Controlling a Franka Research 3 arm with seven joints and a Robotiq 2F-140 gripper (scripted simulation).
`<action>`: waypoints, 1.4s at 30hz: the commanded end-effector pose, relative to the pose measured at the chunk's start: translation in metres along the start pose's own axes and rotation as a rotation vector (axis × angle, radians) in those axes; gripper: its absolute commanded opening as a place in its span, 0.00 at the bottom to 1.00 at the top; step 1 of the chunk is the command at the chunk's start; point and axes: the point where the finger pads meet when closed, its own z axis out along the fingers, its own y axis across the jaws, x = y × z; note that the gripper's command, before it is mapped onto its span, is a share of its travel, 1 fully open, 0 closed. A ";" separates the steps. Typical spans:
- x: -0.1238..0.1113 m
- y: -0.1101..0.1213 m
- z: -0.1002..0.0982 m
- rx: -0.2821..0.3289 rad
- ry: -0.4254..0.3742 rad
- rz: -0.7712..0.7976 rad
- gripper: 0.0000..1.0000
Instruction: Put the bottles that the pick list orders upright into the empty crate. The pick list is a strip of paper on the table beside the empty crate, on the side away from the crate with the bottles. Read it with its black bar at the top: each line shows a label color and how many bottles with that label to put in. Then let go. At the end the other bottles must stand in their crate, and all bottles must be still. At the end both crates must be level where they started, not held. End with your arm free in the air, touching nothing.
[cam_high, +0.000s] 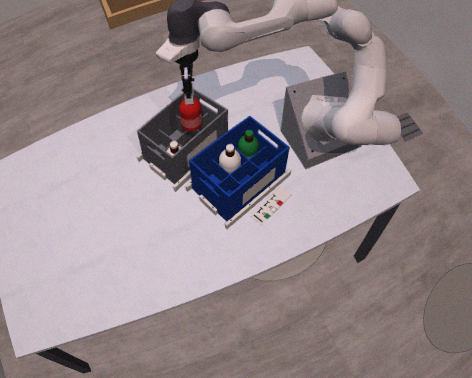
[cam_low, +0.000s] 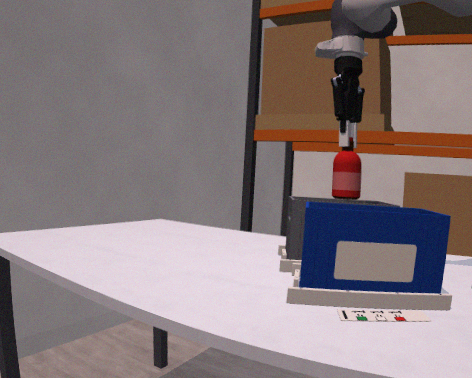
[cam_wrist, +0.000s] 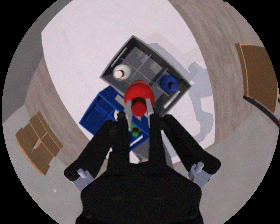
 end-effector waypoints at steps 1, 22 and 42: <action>0.002 0.001 -0.005 -0.001 0.011 -0.005 0.00; -0.010 -0.029 -0.005 -0.001 0.011 -0.005 0.00; -0.023 -0.063 -0.005 -0.001 0.011 -0.005 0.00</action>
